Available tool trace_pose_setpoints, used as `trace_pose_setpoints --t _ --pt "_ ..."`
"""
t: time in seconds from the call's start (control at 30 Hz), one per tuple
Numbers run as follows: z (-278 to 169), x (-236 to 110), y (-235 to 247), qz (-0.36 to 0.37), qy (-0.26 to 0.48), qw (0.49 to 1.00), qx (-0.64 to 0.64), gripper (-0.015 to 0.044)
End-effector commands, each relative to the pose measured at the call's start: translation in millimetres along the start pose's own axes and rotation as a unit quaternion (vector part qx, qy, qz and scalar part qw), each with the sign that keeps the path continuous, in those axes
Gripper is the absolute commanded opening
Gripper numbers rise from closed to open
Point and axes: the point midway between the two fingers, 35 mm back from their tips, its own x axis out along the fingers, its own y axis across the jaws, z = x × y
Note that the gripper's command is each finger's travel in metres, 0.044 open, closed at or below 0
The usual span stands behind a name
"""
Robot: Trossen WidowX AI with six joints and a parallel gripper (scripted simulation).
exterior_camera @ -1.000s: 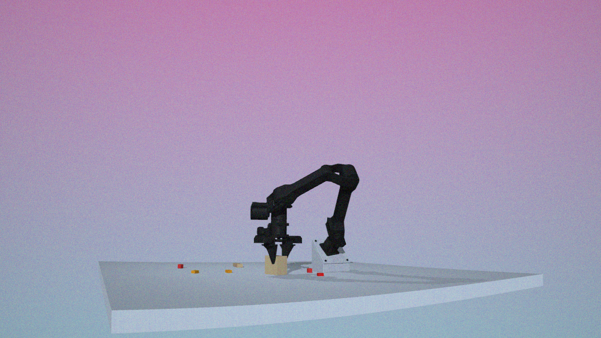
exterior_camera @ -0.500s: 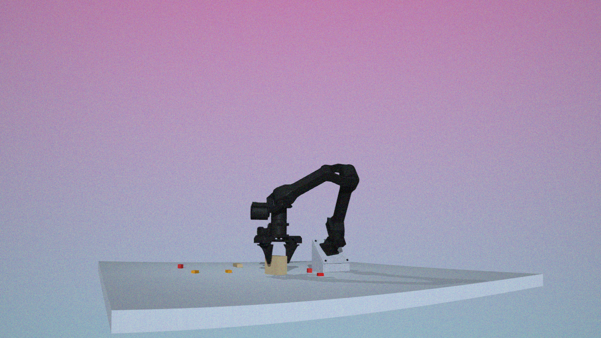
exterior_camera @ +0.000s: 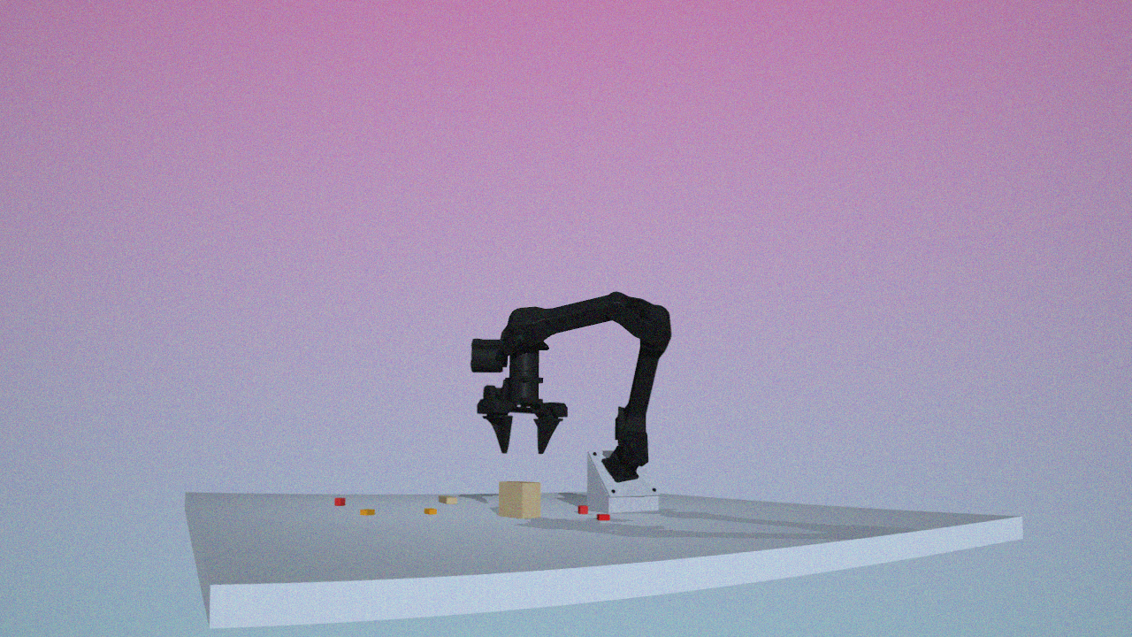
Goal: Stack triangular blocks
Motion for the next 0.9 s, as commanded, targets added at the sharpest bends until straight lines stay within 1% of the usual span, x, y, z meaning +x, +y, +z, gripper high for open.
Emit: trace_pose_setpoints --t 0.0,0.13,0.17,0.87 --pt "-2.2 -27.7 -2.4 -0.001 0.001 1.000 -0.004 0.0440" --pt "-2.2 -27.7 -2.4 -0.001 0.001 1.000 -0.004 0.0440" --pt "-0.9 -21.0 -1.7 0.003 0.000 1.000 0.000 0.0440" --pt "-0.9 -21.0 -1.7 0.003 0.000 1.000 0.000 0.0440"
